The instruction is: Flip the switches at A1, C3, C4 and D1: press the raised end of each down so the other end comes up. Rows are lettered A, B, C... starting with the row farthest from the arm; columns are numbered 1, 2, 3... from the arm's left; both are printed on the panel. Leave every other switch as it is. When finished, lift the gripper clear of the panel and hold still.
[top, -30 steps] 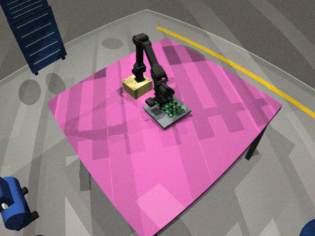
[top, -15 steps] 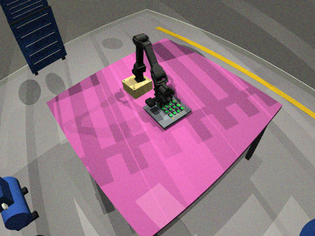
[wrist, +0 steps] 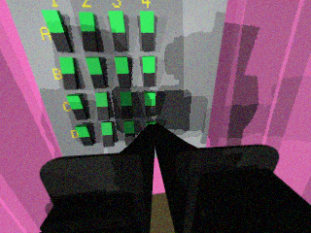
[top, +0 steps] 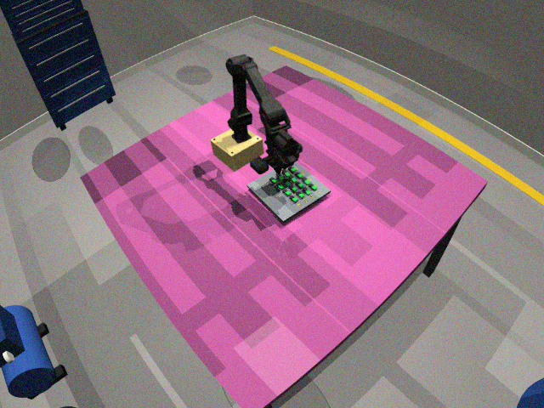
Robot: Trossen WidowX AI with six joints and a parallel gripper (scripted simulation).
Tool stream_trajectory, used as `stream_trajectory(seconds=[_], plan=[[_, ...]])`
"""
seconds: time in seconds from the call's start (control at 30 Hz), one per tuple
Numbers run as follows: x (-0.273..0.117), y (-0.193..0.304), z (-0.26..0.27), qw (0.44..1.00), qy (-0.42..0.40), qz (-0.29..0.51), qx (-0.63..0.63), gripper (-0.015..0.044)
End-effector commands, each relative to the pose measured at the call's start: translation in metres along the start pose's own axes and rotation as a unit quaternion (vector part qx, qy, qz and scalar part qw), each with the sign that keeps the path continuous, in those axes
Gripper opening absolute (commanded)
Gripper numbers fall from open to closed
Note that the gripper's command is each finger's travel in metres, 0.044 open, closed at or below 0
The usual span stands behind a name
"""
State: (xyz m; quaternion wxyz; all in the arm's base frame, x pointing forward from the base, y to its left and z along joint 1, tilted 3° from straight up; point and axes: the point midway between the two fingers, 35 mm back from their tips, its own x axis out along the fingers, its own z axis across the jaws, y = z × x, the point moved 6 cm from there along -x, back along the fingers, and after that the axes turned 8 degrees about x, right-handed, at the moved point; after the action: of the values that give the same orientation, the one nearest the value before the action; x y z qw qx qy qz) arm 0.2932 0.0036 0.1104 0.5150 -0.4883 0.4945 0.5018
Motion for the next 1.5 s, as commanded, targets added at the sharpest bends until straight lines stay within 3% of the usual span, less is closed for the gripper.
stream_trajectory(seconds=[0.0, 0.13, 0.37, 0.47, 0.6, 1.47], plan=[[-0.006, 0.003, 0.000, 1.000, 0.001, 0.010, -0.002, 0.0000], [-0.006, 0.005, 0.008, 1.000, 0.001, 0.010, -0.002, 0.0000], [-0.006, 0.036, 0.084, 1.000, -0.003, 0.011, -0.002, 0.0000], [-0.004, 0.037, 0.086, 1.000, -0.002, 0.012, -0.002, 0.0000], [0.029, 0.036, 0.087, 1.000, -0.001, 0.024, -0.002, 0.0000], [0.053, 0.036, 0.087, 1.000, -0.001, 0.024, -0.002, 0.0000]])
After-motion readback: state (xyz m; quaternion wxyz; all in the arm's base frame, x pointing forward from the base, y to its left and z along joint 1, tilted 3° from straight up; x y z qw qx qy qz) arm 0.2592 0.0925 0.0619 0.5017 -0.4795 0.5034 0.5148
